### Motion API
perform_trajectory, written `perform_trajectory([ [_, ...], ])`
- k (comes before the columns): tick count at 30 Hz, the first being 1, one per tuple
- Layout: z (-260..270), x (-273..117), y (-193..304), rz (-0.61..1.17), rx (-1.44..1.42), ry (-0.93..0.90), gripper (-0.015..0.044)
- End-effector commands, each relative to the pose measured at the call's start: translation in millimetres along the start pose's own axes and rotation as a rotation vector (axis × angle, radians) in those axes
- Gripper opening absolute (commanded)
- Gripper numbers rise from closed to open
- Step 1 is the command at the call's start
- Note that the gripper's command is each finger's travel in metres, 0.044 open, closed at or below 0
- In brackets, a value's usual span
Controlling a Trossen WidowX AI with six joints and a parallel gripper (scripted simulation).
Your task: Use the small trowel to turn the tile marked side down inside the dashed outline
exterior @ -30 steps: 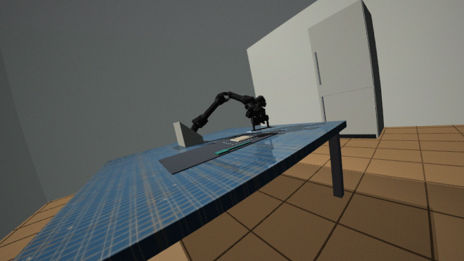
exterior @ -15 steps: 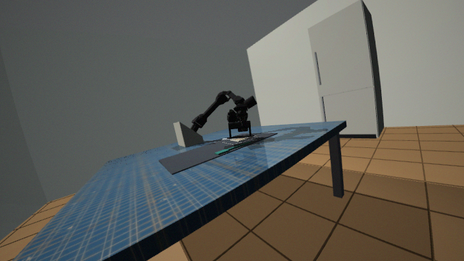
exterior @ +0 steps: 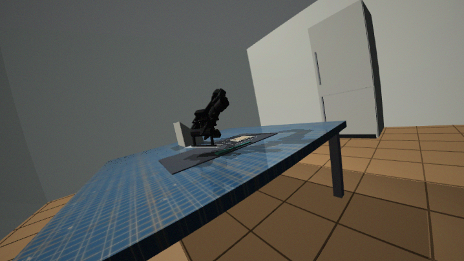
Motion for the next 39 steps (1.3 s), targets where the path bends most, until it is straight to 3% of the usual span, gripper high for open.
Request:
perform_trajectory([
  [1, 15, 24, -42, -0.067, 0.093, 0.018, 0.0000],
  [8, 25, 56, -106, -0.163, 0.225, 0.061, 0.0000],
  [36, -4, 79, -100, -0.163, 0.226, 0.063, 0.0000],
  [39, -4, 79, -100, -0.163, 0.226, 0.063, 0.0079],
])
Point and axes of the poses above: the point midway between the two fingers, 35 mm back from their tips, its own x axis out along the fingers, its own z axis across the jaws, y = z × x, the point moved 4 cm from there along -x, back along the fingers, and after that the axes turned 6 degrees about -x, right-handed, at the moved point
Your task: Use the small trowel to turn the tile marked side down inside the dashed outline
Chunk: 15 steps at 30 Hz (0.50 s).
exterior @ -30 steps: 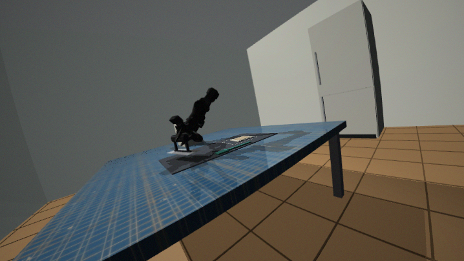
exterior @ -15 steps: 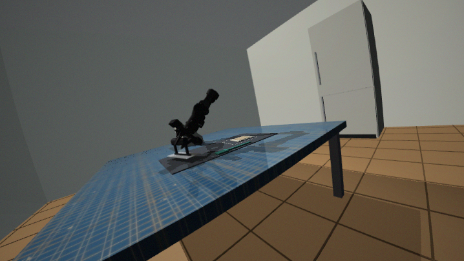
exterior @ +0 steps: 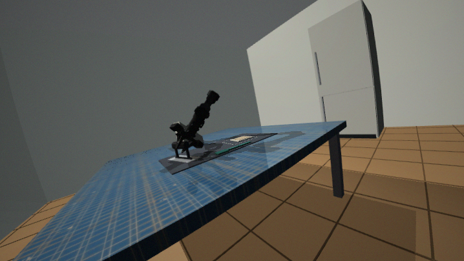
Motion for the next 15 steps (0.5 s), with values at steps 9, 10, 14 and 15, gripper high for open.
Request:
perform_trajectory([
  [9, 1.8, 1.1, -0.9, -0.002, 0.006, -0.013, 0.0300],
  [10, 1.8, 1.1, -0.9, -0.002, 0.006, -0.013, 0.0300],
  [14, 1.8, 1.1, -0.9, -0.002, 0.006, -0.013, 0.0300],
  [15, 1.8, 1.1, -0.9, -0.002, 0.006, -0.013, 0.0300],
])
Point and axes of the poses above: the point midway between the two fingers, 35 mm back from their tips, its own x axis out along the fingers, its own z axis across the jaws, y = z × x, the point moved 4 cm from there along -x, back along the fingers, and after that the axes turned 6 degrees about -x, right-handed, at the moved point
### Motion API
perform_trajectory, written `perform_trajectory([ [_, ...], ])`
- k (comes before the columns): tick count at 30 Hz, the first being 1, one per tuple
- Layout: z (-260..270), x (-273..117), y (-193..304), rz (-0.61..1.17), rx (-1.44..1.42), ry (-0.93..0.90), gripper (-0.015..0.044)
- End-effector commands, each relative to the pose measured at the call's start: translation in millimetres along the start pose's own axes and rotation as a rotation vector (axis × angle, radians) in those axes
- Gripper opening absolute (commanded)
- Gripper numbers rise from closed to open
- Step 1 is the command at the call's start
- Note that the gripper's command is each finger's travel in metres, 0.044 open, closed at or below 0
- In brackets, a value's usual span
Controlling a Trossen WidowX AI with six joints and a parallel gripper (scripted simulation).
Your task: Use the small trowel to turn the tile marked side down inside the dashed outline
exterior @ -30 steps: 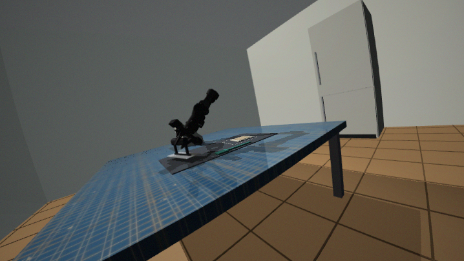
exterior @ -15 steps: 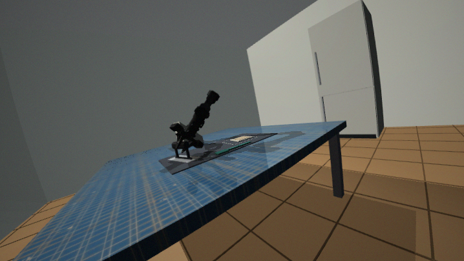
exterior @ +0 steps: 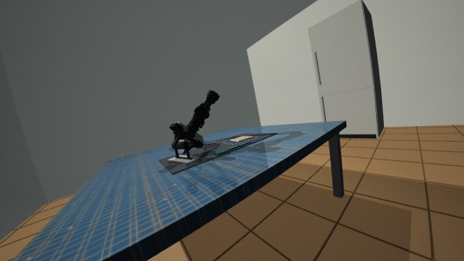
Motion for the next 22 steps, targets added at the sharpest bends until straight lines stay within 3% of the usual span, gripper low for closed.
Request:
perform_trajectory([
  [1, 0, 0, 0, -0.002, 0.004, -0.004, 0.0300],
  [17, 2, -62, -1, -0.001, 0.000, 0.001, 0.0300],
  [22, 38, -126, -36, 0.002, -0.001, -0.005, 0.0300],
])
Point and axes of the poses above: the point midway between the two fingers, 35 mm back from their tips, its own x axis out along the fingers, its own z axis across the jaws, y = z × x, the point moved 4 cm from there along -x, back along the fingers, and after that the axes turned 6 degrees about -x, right-handed, at the moved point
